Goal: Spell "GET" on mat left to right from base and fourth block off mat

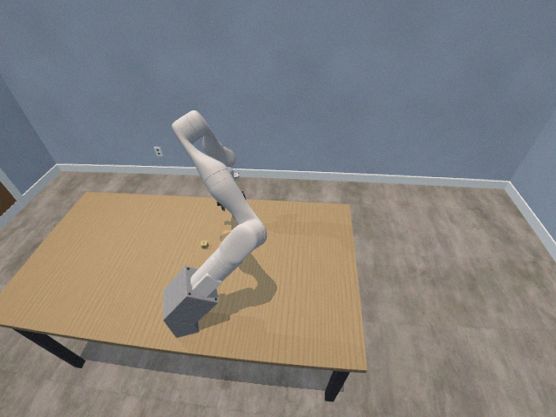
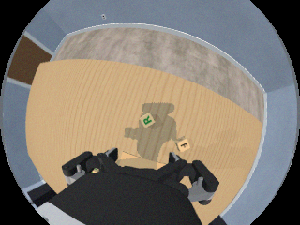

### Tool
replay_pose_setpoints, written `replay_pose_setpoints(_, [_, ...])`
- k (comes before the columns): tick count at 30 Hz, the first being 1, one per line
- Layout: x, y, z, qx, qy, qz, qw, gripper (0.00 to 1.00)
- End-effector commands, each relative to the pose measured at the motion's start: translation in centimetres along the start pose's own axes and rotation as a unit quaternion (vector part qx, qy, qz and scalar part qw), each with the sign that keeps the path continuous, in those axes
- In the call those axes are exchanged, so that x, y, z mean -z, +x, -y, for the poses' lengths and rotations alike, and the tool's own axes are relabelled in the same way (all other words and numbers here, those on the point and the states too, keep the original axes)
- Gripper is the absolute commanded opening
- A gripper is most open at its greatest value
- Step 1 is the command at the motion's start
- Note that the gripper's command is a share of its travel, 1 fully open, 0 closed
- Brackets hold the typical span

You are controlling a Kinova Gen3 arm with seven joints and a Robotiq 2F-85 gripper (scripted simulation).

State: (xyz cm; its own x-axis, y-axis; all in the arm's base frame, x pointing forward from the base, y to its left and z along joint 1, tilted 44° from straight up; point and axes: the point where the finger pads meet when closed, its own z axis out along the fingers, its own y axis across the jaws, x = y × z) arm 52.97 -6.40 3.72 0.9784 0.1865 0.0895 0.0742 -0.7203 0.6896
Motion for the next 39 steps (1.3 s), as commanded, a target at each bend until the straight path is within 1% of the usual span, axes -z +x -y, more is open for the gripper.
replay_pose_setpoints(1, [0.1, 0.0, 0.0, 0.0, 0.0, -0.001, 1.0, 1.0])
replay_pose_setpoints(6, [0.1, -0.2, 0.0, -0.001, 0.001, -0.001, 1.0, 1.0])
replay_pose_setpoints(7, [0.0, -0.6, 0.0, -0.001, 0.002, -0.001, 1.0, 1.0])
replay_pose_setpoints(14, [0.0, -0.6, 0.0, -0.001, 0.002, -0.001, 1.0, 1.0])
replay_pose_setpoints(15, [0.0, -1.1, 0.0, -0.002, 0.002, -0.001, 1.0, 1.0])
replay_pose_setpoints(20, [0.0, -1.1, 0.0, -0.002, 0.002, -0.001, 1.0, 1.0])
replay_pose_setpoints(21, [-0.1, -1.7, 0.1, -0.003, 0.003, -0.001, 1.0, 1.0])
replay_pose_setpoints(27, [-0.1, -1.7, 0.1, -0.003, 0.003, -0.001, 1.0, 1.0])
replay_pose_setpoints(28, [-0.2, -2.5, 0.1, -0.004, 0.005, -0.001, 1.0, 1.0])
replay_pose_setpoints(34, [-0.2, -2.5, 0.1, -0.004, 0.005, -0.001, 1.0, 1.0])
replay_pose_setpoints(35, [-0.2, -3.3, 0.1, -0.005, 0.006, -0.002, 1.0, 1.0])
replay_pose_setpoints(39, [-0.2, -3.3, 0.1, -0.005, 0.006, -0.002, 1.0, 1.0])
